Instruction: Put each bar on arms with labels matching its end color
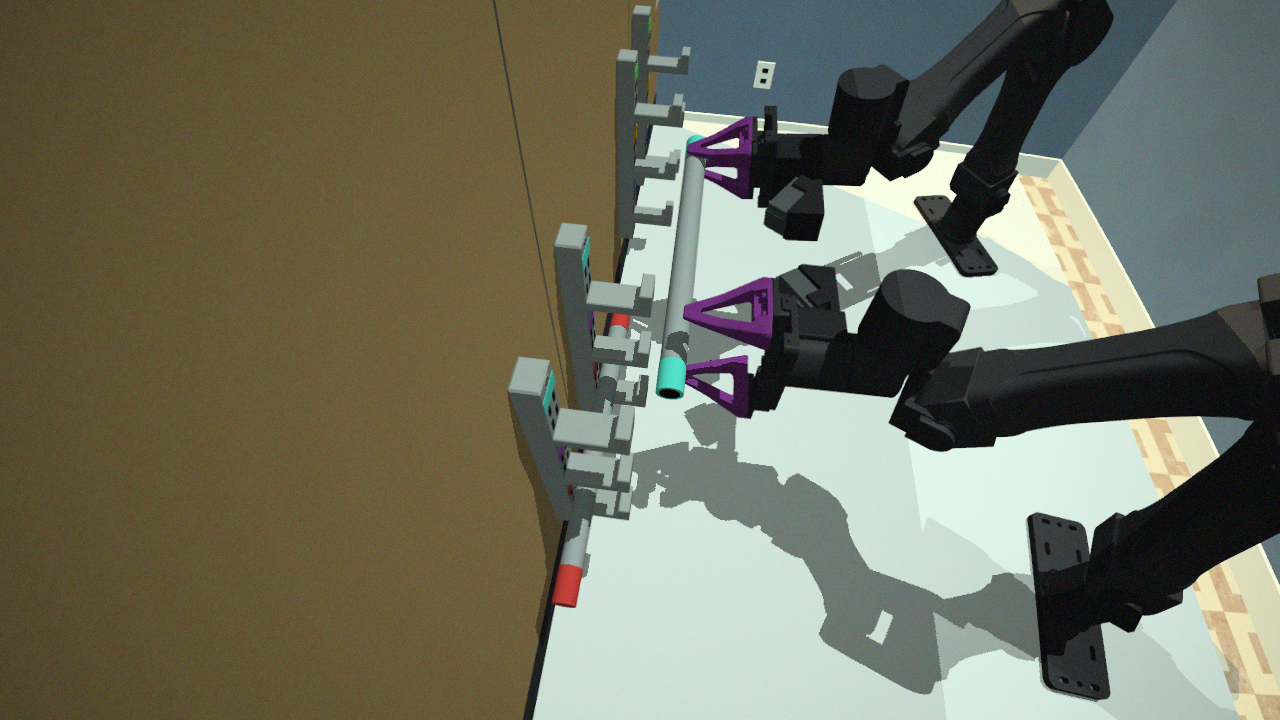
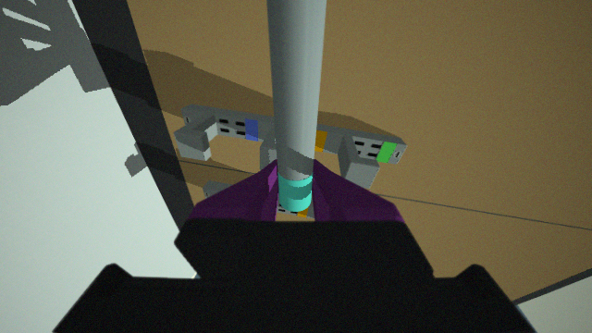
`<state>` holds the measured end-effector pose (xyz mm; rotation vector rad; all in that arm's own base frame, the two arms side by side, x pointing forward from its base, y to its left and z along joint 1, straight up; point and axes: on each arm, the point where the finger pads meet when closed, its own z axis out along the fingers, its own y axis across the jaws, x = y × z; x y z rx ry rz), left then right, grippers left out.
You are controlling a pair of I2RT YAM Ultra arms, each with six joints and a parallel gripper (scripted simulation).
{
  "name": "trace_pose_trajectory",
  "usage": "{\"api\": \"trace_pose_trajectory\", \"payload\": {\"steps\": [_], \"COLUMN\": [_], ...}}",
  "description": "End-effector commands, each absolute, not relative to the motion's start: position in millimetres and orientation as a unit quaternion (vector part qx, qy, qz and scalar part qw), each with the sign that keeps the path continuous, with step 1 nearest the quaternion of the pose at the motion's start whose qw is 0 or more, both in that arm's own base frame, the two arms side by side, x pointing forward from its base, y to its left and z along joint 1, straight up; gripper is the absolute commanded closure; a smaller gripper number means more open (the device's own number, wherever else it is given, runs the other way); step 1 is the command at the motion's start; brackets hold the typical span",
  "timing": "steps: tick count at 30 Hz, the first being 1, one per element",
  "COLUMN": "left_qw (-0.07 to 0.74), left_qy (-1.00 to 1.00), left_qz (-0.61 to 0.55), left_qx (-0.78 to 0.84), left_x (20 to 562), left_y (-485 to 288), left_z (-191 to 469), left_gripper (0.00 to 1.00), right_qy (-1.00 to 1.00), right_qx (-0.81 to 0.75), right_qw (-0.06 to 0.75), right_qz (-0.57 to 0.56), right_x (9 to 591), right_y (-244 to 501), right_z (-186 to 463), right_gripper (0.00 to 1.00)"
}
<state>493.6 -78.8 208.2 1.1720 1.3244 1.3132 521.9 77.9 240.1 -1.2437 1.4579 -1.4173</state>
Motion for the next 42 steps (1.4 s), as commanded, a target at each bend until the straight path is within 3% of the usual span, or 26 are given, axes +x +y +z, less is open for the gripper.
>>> {"api": "trace_pose_trajectory", "payload": {"steps": [1,42], "left_qw": [0.463,0.463], "left_qy": [0.535,0.535], "left_qz": [0.535,0.535], "left_qx": [0.463,0.463], "left_x": [504.3,511.0], "left_y": [-76.2,-67.1], "left_z": [220.1,220.5], "left_gripper": [0.0,0.0], "right_qy": [0.563,0.563], "right_qx": [-0.428,-0.428], "right_qw": [0.428,0.428], "right_qz": [-0.563,-0.563], "right_x": [525.3,521.8], "right_y": [81.7,86.4], "right_z": [278.9,271.9], "right_gripper": [1.0,1.0]}}
